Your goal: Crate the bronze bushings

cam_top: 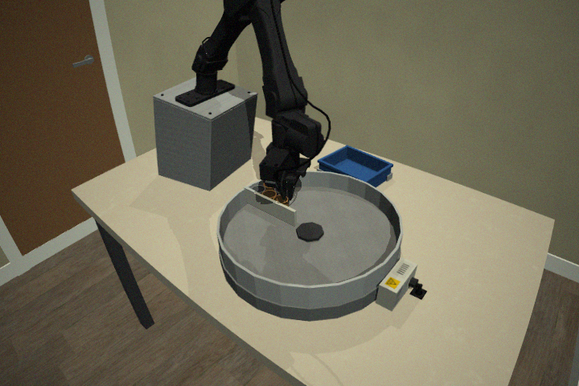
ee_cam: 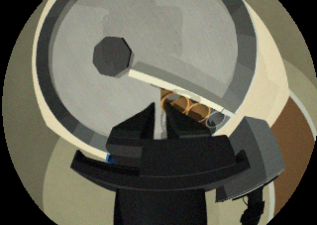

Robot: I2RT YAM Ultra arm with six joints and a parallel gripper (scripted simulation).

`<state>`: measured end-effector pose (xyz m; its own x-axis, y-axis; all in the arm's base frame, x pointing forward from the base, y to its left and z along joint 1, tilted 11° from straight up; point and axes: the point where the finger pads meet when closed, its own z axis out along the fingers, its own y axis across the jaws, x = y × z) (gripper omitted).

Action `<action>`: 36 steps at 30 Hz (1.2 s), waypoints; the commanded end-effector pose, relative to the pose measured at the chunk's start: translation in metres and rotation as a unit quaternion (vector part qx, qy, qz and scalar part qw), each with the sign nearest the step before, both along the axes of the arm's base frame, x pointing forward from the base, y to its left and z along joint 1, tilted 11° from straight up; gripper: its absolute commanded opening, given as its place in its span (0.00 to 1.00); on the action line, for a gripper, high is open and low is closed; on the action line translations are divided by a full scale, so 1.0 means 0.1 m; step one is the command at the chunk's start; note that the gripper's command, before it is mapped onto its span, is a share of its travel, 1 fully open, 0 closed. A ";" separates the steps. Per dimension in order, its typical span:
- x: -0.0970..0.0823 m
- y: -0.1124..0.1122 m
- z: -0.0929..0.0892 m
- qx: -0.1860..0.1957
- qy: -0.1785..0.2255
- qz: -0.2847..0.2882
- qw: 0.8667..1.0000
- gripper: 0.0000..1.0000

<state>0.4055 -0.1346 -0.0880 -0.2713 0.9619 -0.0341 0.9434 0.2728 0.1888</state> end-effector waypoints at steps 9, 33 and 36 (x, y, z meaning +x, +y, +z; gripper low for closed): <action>0.08 -0.10 0.09 -0.009 -0.010 -0.005 1.000 0.15; 0.03 -0.08 -0.07 -0.007 -0.005 -0.005 1.000 0.15; -0.05 -0.04 -0.16 -0.004 0.003 -0.005 1.000 0.15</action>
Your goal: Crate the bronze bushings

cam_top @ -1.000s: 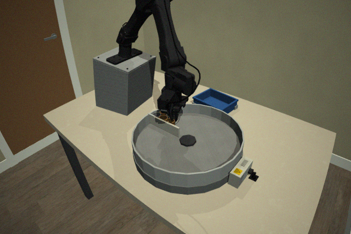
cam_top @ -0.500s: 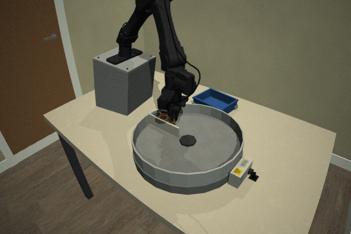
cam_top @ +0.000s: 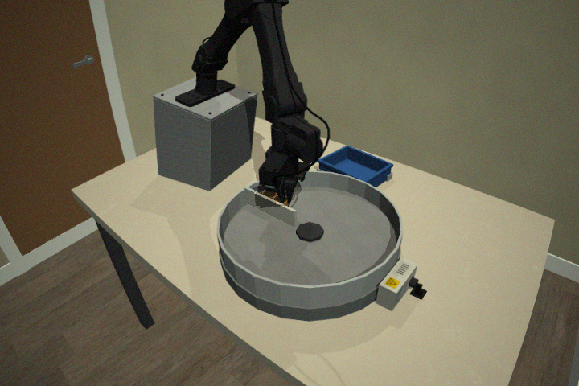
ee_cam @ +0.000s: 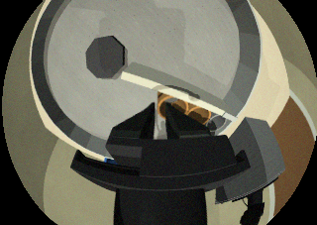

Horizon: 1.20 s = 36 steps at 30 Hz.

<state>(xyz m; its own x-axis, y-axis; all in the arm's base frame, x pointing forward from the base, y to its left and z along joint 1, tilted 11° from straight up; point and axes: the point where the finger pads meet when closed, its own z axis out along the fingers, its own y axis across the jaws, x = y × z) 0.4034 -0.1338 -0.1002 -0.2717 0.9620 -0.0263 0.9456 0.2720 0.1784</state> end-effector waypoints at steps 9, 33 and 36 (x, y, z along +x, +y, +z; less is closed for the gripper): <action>0.08 -0.09 -0.03 -0.012 -0.019 -0.005 1.000 0.15; 0.06 -0.08 -0.05 -0.011 -0.014 -0.005 1.000 0.15; 0.06 -0.08 -0.05 -0.011 -0.014 -0.005 1.000 0.15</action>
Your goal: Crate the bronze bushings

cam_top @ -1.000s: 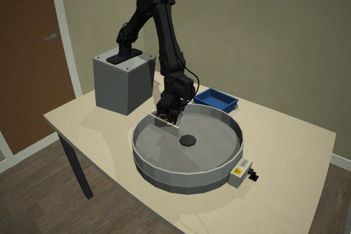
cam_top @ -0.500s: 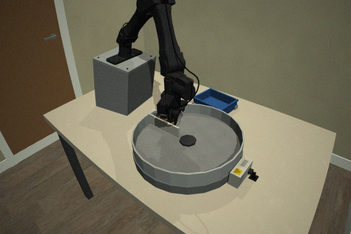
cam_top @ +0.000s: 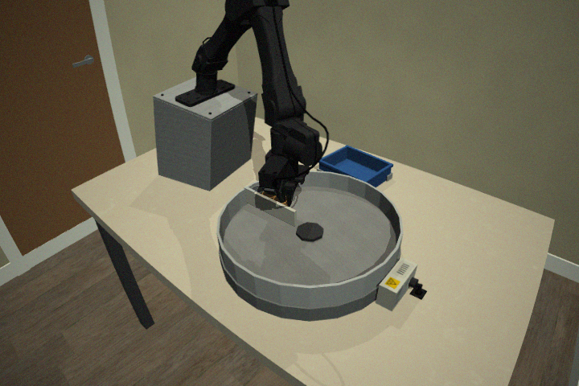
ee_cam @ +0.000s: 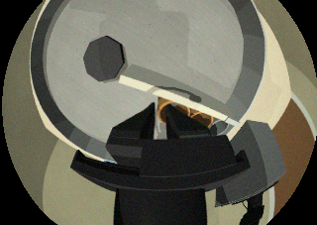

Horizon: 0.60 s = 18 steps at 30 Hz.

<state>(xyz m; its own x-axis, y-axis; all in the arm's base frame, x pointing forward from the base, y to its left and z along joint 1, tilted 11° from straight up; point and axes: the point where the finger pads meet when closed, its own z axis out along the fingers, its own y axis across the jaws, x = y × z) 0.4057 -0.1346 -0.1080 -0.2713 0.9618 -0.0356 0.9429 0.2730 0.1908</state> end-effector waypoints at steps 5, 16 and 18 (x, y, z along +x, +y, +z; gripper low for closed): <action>0.04 -0.07 0.02 -0.008 -0.007 -0.005 1.000 0.15; 0.01 -0.07 0.03 -0.007 -0.001 -0.005 1.000 0.00; 0.01 -0.07 0.03 -0.007 -0.001 -0.005 1.000 0.00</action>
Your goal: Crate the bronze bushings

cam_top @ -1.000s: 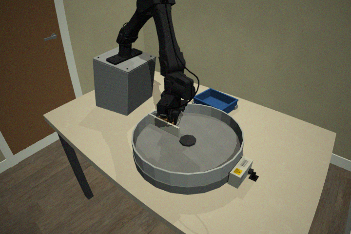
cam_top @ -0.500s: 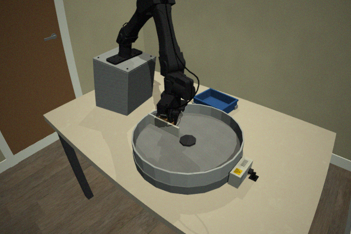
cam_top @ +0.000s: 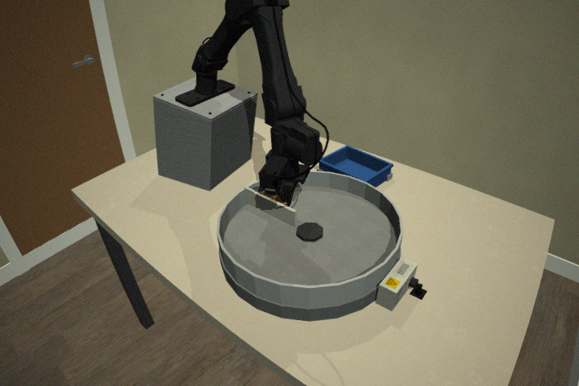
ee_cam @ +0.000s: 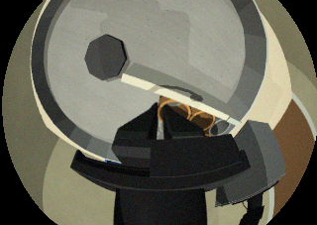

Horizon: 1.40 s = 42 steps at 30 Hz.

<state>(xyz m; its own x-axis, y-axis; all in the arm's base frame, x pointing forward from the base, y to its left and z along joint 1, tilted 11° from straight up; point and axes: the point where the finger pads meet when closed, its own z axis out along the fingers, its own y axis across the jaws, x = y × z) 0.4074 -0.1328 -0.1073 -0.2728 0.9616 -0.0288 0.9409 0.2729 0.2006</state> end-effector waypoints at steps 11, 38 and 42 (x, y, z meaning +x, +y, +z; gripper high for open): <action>-0.01 -0.09 0.02 -0.011 0.002 -0.006 1.000 0.00; -0.01 -0.09 0.02 -0.011 0.002 -0.006 1.000 0.00; -0.03 -0.09 0.11 -0.012 0.000 -0.006 1.000 0.00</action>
<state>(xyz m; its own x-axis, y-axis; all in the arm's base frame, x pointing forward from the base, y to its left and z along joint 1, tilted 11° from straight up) 0.4074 -0.1328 -0.1073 -0.2730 0.9616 -0.0291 0.9408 0.2731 0.2006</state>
